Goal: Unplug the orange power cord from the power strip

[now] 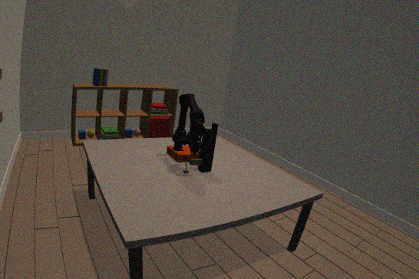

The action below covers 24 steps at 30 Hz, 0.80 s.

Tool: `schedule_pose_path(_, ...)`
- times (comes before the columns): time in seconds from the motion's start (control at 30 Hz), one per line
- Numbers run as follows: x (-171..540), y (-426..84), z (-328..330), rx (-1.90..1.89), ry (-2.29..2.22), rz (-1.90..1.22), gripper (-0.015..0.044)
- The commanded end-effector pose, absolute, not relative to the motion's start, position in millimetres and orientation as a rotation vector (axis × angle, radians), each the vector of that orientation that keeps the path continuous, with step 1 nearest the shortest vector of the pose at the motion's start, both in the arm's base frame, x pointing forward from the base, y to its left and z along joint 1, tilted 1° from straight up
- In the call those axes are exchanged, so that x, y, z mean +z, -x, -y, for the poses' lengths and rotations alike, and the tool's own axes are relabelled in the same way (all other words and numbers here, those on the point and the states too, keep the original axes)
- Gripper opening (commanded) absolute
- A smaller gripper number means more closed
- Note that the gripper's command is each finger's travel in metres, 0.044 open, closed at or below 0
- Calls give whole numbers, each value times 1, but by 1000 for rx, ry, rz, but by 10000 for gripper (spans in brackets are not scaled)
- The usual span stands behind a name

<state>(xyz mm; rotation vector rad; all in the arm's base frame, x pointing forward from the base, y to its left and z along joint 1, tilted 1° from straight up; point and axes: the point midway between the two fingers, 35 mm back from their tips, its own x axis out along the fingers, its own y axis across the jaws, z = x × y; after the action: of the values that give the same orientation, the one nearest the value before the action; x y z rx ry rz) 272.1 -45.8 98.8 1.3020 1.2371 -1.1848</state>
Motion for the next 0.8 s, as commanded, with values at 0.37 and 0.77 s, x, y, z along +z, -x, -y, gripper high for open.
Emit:
schedule_pose_path(0.37,100,-267,87,-1250,-1266,-1167,53)
schedule_pose_path(0.77,100,-266,85,-1251,-1267,-1168,368)
